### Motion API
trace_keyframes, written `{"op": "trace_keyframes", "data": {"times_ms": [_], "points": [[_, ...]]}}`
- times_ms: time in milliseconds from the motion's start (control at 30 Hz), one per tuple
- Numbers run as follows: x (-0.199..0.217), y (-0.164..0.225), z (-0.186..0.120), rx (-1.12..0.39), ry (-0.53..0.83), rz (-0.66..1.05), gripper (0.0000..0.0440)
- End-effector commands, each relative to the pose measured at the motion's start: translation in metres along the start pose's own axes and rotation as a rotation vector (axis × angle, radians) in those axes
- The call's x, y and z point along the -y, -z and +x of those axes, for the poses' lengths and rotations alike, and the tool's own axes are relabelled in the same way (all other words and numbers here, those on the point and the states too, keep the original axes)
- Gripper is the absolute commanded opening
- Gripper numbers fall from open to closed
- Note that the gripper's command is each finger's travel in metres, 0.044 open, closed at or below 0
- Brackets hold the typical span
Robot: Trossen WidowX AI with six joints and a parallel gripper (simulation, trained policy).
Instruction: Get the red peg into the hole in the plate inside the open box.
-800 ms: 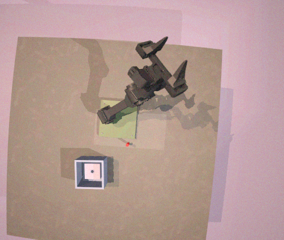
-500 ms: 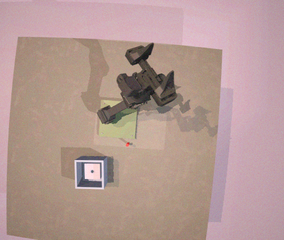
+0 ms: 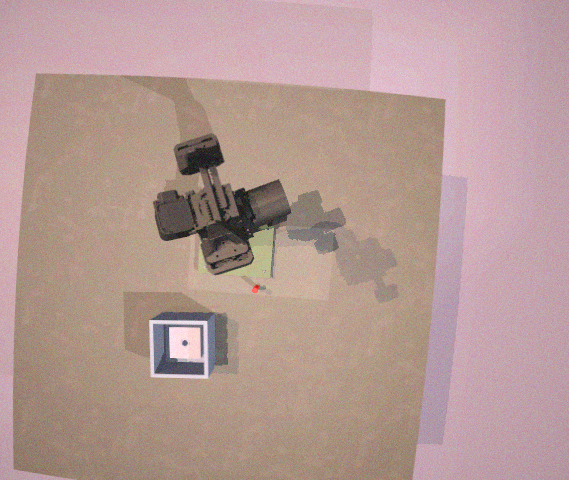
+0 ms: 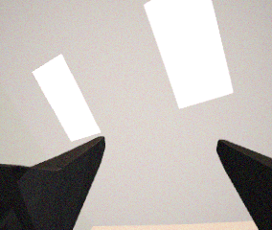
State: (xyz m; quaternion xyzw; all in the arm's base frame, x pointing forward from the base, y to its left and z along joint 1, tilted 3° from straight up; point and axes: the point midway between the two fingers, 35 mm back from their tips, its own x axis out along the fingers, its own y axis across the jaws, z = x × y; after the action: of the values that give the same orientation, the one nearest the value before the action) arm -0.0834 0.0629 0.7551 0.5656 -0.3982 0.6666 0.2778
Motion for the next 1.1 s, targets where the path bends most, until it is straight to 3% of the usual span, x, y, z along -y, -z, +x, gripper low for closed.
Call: {"op": "trace_keyframes", "data": {"times_ms": [0,500,1067], "points": [[0.004,-0.034,-0.002,0.091,0.016,-0.051,0.044],[0.0,-0.171,-0.037,0.497,0.057,-0.23,0.044],[-0.009,-0.291,-0.111,0.924,0.122,-0.282,0.044]]}}
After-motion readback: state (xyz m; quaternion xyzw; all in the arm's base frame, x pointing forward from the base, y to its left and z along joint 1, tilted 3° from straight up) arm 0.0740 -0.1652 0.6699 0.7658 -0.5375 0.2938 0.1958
